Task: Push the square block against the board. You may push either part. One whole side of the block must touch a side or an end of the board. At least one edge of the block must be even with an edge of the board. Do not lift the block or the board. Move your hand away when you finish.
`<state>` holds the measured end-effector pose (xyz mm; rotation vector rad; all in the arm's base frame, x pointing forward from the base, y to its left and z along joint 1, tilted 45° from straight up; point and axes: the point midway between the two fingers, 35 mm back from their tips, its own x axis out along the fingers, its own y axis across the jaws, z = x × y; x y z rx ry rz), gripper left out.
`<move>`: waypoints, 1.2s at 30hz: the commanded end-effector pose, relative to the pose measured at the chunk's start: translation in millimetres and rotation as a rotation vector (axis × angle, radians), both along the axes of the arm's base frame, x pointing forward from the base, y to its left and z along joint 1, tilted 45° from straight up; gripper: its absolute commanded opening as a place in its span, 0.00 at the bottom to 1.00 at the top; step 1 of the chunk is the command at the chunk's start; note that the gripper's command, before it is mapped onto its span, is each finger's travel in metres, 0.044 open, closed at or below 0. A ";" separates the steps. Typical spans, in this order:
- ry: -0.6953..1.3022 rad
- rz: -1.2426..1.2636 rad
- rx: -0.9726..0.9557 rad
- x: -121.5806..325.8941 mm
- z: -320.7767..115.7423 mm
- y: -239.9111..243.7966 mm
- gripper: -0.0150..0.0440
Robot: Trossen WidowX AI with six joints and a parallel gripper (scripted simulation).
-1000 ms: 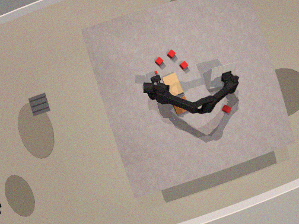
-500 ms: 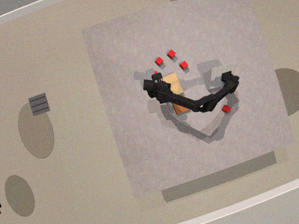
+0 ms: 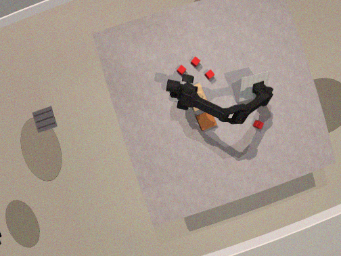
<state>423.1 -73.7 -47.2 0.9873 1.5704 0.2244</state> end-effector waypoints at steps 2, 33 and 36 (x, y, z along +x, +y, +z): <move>0.143 -0.149 0.010 -13.3 -12.7 -12.7 0.25; 0.676 -0.703 0.065 -63.7 -52.7 -42.1 0.25; 0.676 -0.703 0.066 -60.6 -81.5 -14.2 0.25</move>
